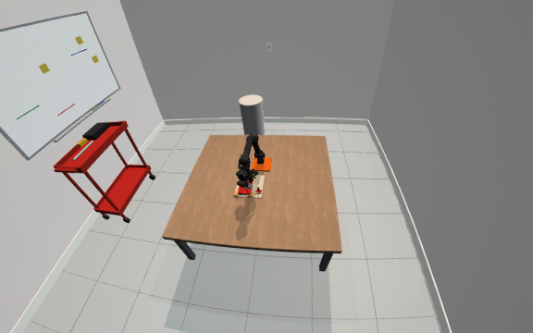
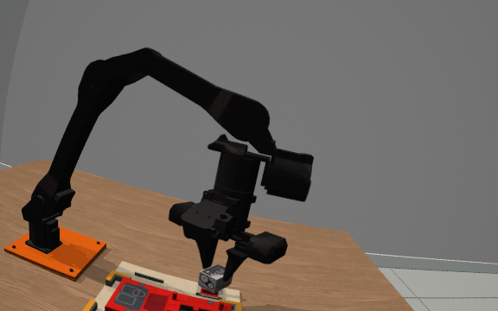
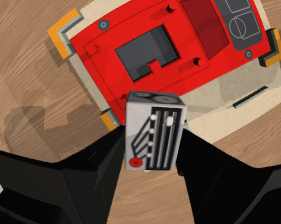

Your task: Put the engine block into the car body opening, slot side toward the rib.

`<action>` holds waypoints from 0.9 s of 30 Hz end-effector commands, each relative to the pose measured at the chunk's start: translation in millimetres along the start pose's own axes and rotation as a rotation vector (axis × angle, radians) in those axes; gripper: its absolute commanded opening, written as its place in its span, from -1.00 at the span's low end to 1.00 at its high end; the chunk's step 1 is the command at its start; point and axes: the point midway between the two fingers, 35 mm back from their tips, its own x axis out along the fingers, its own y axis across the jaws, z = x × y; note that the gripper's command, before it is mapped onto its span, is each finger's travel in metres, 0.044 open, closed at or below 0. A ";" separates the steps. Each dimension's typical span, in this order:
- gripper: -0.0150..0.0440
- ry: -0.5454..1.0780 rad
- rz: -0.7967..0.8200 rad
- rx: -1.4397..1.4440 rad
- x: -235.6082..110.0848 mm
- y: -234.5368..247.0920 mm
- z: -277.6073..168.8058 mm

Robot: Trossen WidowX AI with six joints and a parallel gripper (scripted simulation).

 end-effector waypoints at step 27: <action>-0.49 -0.018 0.003 1.013 18.6 4.7 48.4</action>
